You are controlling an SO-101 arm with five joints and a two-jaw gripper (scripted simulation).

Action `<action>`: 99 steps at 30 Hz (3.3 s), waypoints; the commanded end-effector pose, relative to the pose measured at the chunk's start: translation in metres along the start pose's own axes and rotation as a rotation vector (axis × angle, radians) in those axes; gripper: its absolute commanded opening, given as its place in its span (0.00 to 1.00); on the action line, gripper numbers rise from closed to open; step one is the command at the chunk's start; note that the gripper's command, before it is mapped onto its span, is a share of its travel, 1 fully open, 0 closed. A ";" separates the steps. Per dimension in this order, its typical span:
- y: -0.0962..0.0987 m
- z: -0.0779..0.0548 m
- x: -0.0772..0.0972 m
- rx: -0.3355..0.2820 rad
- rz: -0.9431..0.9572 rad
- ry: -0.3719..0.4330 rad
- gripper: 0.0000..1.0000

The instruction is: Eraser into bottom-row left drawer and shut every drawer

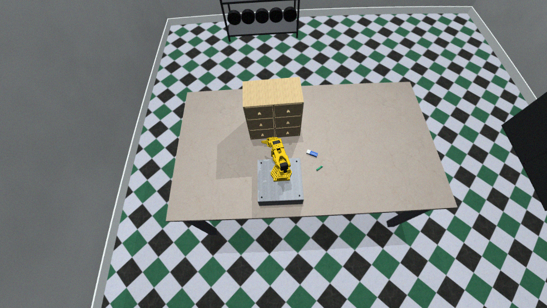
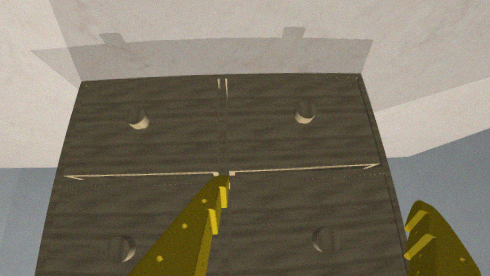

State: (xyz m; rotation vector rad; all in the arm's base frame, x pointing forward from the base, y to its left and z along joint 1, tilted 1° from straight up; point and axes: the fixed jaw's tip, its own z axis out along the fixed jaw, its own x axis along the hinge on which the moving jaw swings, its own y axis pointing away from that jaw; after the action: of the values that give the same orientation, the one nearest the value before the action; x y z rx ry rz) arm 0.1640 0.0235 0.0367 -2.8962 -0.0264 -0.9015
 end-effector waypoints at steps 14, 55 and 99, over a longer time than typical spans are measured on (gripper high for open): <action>-0.029 0.021 0.000 0.131 0.090 0.103 0.35; -0.047 0.052 0.007 0.218 0.200 0.183 0.21; -0.051 0.064 0.033 0.256 0.231 0.306 0.21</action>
State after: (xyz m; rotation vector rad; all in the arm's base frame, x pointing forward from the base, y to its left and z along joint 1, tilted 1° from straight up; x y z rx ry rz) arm 0.2216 0.0812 0.0070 -2.4561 0.1820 -1.1711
